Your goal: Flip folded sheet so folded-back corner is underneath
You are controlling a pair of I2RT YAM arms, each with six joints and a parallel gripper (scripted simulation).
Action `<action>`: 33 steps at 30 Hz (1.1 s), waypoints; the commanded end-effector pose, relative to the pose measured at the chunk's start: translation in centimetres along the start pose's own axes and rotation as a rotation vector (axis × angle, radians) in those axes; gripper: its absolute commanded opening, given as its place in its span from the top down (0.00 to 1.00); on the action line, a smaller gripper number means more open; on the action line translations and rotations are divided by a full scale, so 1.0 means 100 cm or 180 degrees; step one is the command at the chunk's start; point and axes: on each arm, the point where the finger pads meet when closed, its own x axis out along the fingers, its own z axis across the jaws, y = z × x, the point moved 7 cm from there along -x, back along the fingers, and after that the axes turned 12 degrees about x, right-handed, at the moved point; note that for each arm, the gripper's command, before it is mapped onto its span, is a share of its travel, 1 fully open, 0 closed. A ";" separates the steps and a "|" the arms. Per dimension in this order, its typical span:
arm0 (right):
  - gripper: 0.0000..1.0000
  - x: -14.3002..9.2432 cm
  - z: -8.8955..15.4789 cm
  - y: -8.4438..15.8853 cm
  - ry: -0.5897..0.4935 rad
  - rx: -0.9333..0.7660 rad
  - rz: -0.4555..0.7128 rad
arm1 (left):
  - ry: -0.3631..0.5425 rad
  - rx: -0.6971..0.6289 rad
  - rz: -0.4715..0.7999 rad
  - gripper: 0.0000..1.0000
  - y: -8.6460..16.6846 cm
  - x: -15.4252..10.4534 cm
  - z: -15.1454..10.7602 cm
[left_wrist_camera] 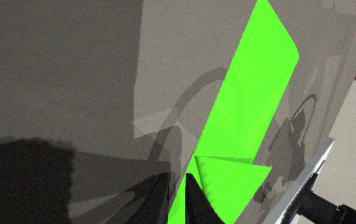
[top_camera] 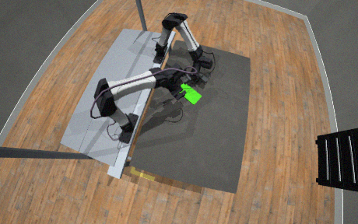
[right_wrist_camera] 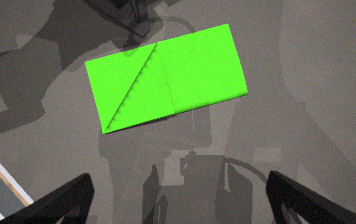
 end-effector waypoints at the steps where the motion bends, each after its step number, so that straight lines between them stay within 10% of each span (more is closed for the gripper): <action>1: 0.00 -0.001 0.002 -0.005 -0.0025 0.0007 0.0012 | 0.0057 0.0074 -0.0083 0.90 -0.012 0.003 -0.006; 30: 0.00 -0.001 0.002 -0.005 -0.0025 0.0007 0.0012 | 0.0016 0.0032 -0.0035 0.90 -0.011 0.027 -0.006; 33: 0.34 0.004 0.005 -0.008 -0.0169 0.0242 -0.0070 | 0.0016 0.0030 -0.0033 0.90 -0.011 0.027 -0.005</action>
